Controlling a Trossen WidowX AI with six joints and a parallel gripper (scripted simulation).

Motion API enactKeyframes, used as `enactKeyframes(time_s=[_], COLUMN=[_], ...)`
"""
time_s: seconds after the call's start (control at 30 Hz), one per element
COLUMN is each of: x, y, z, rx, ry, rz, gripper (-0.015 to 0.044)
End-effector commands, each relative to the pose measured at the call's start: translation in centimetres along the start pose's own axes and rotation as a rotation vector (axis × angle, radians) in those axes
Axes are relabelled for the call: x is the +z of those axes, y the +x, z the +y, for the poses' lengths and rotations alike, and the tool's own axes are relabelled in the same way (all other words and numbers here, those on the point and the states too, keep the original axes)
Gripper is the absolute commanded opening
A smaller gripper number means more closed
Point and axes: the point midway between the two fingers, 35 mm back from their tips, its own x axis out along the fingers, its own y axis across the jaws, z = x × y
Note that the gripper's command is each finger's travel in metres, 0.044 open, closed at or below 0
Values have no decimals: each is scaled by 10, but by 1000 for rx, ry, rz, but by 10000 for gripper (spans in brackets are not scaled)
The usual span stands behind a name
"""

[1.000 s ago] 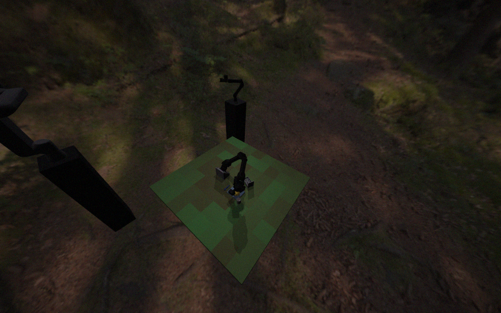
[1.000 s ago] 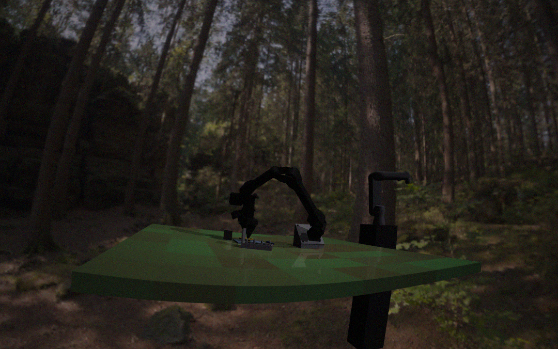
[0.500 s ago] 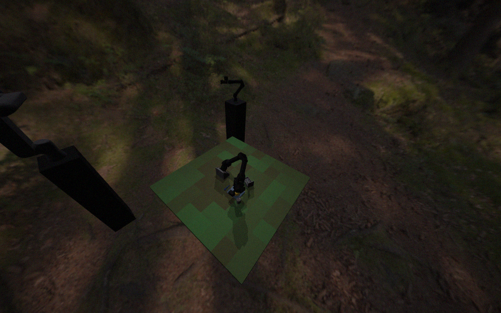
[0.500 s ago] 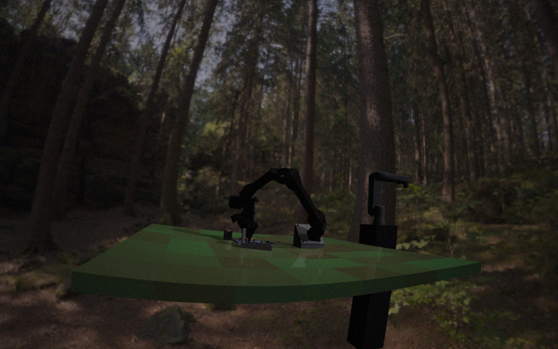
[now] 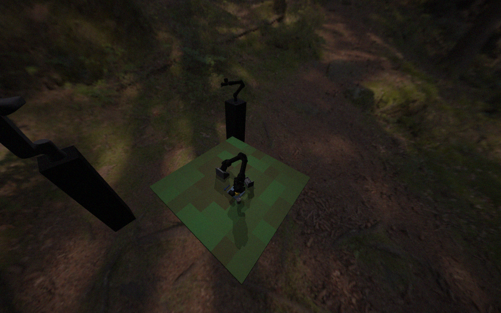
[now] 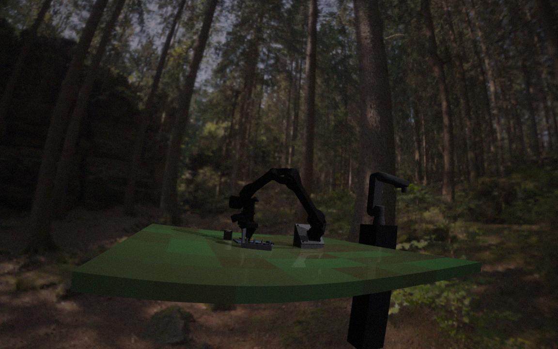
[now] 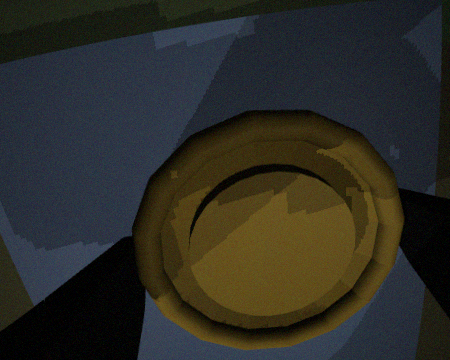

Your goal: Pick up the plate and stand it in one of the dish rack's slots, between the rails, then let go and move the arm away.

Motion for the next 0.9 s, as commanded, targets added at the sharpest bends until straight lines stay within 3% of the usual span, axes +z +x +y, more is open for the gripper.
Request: enactKeyframes(time_s=[0.0,0.27,0.87], x=[2,7,10], y=[-6,-43,-116], z=[-1,-5,-7], rx=[0,-7,-10], ry=[3,5,9], rz=[-2,-3,-2], gripper=[218,8,0])
